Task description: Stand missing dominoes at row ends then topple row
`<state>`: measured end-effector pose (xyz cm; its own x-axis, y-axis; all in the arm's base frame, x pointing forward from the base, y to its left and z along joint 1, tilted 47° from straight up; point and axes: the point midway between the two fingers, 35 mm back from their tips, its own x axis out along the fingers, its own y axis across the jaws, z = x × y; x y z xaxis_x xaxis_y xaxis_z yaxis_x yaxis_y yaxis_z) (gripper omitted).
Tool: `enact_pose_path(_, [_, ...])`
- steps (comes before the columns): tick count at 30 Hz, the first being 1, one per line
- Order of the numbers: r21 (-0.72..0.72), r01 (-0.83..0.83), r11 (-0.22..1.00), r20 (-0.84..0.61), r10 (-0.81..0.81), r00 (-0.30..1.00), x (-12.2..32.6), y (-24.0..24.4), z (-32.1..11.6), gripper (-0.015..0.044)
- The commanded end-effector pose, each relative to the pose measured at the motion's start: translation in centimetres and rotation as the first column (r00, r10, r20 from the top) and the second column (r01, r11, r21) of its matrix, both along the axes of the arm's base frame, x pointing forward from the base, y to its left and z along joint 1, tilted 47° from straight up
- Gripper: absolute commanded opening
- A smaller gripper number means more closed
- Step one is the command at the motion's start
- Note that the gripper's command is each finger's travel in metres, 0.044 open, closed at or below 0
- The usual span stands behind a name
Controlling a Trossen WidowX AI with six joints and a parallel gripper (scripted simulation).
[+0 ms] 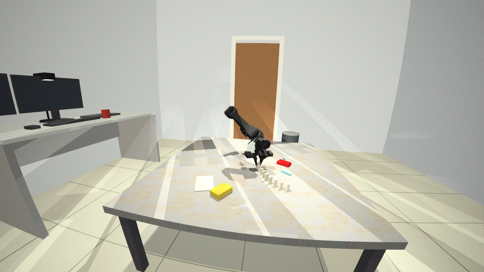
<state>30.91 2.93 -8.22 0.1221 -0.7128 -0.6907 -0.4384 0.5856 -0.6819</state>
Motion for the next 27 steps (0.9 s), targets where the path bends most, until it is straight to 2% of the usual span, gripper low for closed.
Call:
enact_pose_path(1, [-0.005, -0.007, 1.0, -0.003, 0.007, 1.0, -0.1, -0.2, -0.3, 0.0107])
enact_pose_path(9, [-0.005, -0.007, 1.0, -0.003, 0.007, 1.0, -0.1, -0.2, -0.3, 0.0107])
enact_pose_path(21, [-0.005, -0.007, 1.0, -0.003, 0.007, 1.0, -0.1, -0.2, -0.3, 0.0422])
enact_pose_path(22, [-0.005, -0.007, 1.0, -0.003, 0.007, 1.0, -0.1, -0.2, -0.3, 0.044])
enact_pose_path(27, [0.001, -0.009, 1.0, -0.003, 0.009, 1.0, 0.0, 1.6, 1.0, 0.044])
